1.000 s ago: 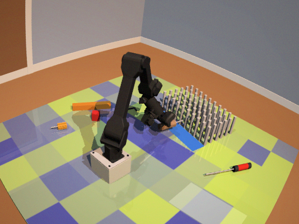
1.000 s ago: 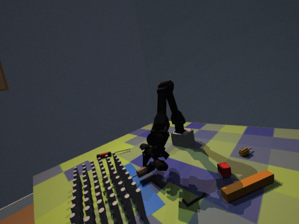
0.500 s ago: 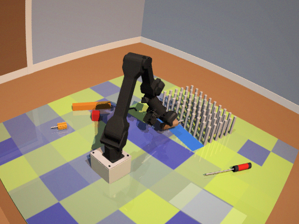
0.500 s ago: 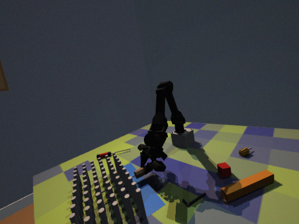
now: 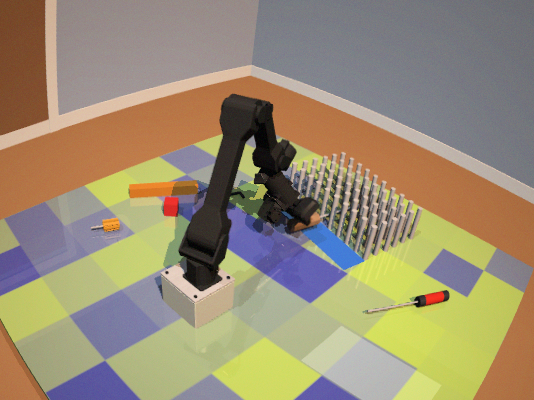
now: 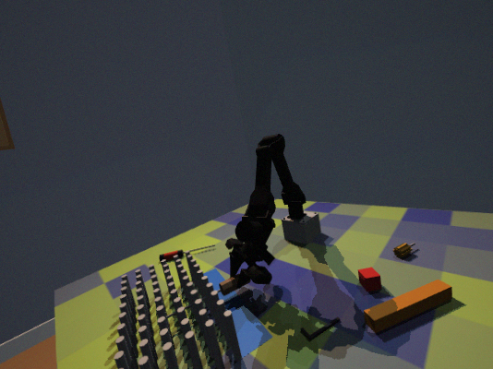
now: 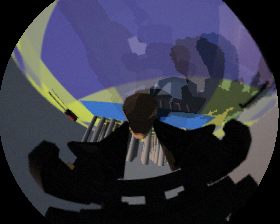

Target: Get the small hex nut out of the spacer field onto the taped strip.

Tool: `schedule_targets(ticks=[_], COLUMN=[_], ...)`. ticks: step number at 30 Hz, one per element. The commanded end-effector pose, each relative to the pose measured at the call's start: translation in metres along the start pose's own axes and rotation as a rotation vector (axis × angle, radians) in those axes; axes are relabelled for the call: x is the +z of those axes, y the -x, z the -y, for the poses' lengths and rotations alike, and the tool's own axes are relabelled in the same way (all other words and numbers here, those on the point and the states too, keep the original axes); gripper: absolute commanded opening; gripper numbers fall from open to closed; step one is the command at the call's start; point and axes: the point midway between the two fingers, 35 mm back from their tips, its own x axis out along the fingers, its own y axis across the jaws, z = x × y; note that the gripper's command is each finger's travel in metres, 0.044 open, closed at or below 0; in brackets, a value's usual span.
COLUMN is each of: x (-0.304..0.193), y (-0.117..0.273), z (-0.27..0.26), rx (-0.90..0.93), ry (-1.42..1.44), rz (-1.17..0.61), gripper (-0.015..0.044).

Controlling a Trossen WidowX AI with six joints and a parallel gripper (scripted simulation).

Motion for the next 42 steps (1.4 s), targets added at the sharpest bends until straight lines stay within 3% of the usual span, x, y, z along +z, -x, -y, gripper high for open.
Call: schedule_targets(ticks=[1,42], x=[-0.002,0.019], y=[-0.001,-0.006], z=[0.001,0.006], rx=[-0.005,-0.004], ry=[-0.001,-0.003], rz=[-0.008,-0.005], gripper=[0.0000,0.0000])
